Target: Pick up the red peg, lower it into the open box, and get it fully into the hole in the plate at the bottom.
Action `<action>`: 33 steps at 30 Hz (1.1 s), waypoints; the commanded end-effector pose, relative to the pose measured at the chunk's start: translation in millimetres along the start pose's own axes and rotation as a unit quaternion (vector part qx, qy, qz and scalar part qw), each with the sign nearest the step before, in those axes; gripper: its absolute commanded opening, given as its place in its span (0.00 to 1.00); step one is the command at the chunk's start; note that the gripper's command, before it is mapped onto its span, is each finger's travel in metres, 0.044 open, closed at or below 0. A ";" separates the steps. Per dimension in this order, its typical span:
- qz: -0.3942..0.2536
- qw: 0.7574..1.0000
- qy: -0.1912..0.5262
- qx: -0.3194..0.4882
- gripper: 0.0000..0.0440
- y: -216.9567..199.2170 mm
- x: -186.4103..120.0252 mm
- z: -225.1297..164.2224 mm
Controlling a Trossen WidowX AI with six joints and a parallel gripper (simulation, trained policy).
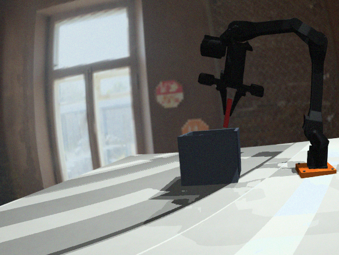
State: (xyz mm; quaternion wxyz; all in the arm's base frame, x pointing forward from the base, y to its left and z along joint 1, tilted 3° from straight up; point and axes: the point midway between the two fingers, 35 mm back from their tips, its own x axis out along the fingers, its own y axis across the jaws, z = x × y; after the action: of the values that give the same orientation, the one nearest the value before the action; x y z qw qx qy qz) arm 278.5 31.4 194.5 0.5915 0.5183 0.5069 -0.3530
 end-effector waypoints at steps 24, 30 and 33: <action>-0.043 0.998 0.037 -0.007 0.00 16.5 67.3 36.0; -0.043 0.998 0.046 -0.017 0.00 20.9 82.7 36.4; -0.045 0.997 0.050 -0.025 0.00 22.2 91.3 36.5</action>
State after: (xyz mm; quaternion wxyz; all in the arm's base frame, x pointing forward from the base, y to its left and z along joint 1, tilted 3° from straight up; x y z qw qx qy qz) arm 326.0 8.6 118.0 0.5598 0.5010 0.5605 -0.3485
